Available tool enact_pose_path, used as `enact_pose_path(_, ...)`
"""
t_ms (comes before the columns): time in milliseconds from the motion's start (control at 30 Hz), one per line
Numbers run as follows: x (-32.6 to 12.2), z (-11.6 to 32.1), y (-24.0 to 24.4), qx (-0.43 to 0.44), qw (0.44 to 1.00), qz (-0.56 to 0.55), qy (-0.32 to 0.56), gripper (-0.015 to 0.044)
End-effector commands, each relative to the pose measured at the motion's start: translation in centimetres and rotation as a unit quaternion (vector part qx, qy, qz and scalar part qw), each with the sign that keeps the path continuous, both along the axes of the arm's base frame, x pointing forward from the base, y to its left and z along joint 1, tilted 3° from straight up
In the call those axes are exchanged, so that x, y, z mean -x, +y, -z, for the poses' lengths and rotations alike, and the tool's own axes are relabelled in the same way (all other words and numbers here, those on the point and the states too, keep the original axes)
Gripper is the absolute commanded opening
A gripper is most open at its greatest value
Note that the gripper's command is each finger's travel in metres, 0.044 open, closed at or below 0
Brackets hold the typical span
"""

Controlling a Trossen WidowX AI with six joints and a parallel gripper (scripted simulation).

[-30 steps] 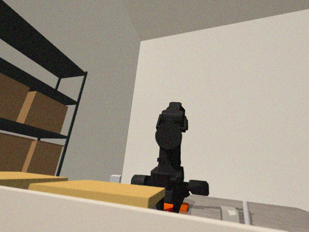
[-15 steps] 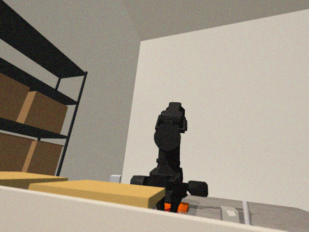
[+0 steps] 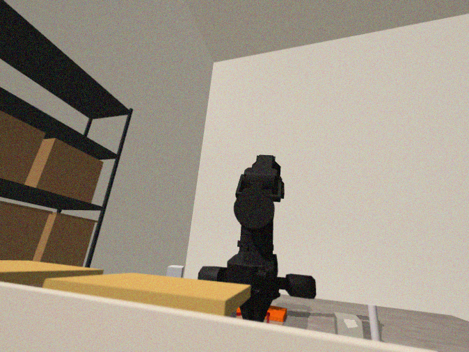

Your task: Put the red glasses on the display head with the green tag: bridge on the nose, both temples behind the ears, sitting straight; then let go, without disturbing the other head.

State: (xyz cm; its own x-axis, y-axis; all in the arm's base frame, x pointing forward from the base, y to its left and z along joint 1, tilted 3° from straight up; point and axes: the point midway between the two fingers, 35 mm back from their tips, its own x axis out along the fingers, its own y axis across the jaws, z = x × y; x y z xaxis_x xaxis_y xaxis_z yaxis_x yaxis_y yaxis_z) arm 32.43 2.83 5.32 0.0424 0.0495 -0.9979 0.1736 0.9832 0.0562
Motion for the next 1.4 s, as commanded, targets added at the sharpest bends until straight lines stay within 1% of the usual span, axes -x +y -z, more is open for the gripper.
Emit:
enact_pose_path(0,0.0,-0.1,0.0,0.001,1.000,0.000,0.000,0.0000)
enact_pose_path(133,-0.2,-1.3,-0.1,0.001,1.000,0.000,0.000,0.0000)
enact_pose_path(700,0.0,-9.7,-0.5,0.000,1.000,-0.001,0.000,0.0000)
enact_pose_path(967,-0.1,-10.1,-0.3,-0.001,1.000,0.014,0.001,0.0000)
enact_pose_path(1367,-1.2,-10.5,3.6,-0.008,0.988,0.155,0.008,0.0000)
